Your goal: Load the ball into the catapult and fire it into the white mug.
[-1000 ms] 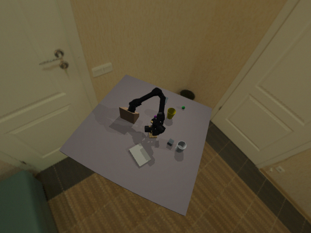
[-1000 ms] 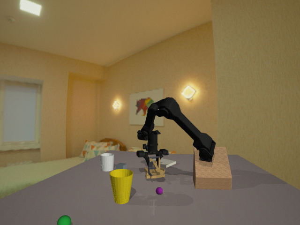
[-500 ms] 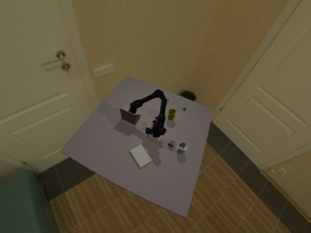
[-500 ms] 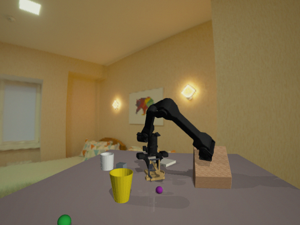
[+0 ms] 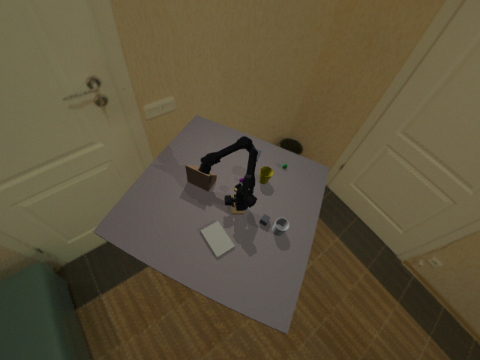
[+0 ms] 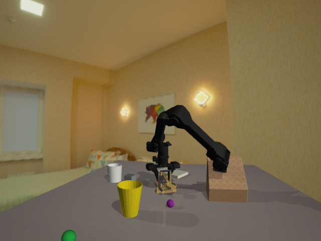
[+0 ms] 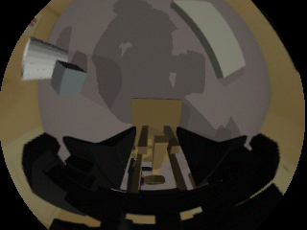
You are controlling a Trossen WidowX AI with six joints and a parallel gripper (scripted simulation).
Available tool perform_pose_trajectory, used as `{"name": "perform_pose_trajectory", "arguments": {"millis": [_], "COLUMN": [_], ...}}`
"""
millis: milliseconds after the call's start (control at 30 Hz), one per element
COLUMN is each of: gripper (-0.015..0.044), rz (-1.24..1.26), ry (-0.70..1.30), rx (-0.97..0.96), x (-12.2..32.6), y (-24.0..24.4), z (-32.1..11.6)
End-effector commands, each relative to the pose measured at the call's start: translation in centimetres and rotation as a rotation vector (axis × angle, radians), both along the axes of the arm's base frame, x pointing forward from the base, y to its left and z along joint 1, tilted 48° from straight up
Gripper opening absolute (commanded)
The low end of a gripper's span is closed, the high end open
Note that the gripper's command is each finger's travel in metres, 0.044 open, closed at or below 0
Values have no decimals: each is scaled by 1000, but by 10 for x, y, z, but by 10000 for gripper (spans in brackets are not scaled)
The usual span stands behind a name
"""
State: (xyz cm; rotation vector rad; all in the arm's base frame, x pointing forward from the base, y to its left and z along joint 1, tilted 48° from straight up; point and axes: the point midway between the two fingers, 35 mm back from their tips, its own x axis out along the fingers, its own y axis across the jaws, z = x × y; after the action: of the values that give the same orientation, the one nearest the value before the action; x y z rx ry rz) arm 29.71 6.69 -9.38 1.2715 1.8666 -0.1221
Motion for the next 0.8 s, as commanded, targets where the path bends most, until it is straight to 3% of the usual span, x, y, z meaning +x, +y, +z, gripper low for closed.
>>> {"name": "perform_pose_trajectory", "arguments": {"millis": [0,67,233,567,767], "gripper": [394,440,440,440,440], "rz": [1,0,0,-4,-4], "ry": [-3,-3,-1,-4,-4], "rx": [-2,-7,-5,4,6], "x": [3,9,12,12,7], "y": [-8,-30,-73,-69,-36], "z": [7,26,68,63,33]}}
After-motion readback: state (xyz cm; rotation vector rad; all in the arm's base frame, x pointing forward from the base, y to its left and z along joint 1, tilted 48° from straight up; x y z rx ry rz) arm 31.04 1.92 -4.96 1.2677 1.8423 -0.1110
